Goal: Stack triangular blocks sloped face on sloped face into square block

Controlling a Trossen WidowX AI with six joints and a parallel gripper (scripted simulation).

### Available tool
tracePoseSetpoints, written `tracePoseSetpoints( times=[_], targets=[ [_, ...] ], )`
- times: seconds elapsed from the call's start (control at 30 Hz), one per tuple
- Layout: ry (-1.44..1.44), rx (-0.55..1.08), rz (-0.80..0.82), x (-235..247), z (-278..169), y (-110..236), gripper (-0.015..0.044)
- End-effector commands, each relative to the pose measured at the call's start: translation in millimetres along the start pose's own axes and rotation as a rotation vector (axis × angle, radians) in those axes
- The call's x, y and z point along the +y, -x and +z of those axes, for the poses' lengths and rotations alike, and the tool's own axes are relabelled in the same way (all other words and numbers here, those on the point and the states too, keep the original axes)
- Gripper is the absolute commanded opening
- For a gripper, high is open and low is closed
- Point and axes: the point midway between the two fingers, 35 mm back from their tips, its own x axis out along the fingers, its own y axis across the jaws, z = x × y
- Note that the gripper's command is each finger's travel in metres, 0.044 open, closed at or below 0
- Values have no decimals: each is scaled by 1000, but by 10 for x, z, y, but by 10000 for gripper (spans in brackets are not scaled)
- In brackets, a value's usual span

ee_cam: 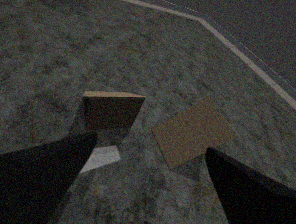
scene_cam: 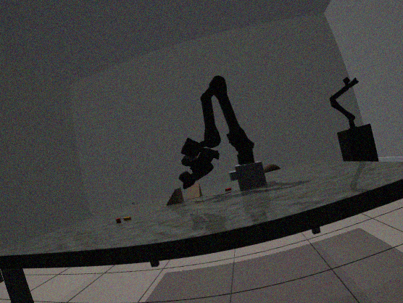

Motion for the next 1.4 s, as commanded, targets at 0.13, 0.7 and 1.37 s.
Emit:
tracePoseSetpoints(
  times=[0.13, 0.7, 1.37],
  targets=[
    [36, -11, 386, 24, -103, 33, 440],
    [35, -19, 383, 57, -66, -20, 440],
    [28, -61, 380, 212, 47, -274, 440]
  ],
)
